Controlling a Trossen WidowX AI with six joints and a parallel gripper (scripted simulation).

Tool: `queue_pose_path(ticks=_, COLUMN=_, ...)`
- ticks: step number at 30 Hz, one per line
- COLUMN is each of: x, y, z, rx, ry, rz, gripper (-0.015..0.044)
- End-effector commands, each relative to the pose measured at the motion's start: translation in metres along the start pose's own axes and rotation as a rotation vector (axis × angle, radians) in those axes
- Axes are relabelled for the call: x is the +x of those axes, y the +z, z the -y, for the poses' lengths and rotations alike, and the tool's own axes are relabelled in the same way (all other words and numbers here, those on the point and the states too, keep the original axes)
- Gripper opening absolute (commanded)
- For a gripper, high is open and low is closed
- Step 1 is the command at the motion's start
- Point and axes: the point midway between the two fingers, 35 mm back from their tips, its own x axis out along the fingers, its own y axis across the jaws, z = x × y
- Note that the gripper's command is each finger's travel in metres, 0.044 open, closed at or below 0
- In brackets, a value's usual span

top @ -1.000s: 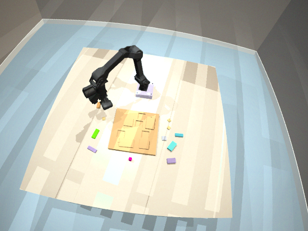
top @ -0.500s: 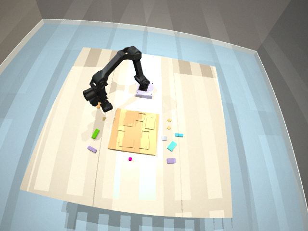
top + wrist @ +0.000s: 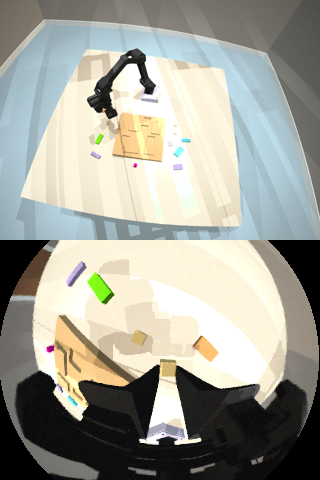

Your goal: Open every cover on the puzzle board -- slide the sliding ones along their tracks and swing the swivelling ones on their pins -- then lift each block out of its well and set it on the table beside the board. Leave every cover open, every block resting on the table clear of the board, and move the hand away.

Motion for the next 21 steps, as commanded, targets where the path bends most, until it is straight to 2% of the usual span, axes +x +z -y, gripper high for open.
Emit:
queue_pose_path(ticks=1, x=0.010, y=-0.002, z=-0.001, rx=-0.004, ry=0.003, rz=-0.012, gripper=0.0080)
queue_pose_path(ticks=21, x=0.042, y=-0.007, z=0.000, rx=-0.004, ry=0.003, rz=-0.012, gripper=0.0080)
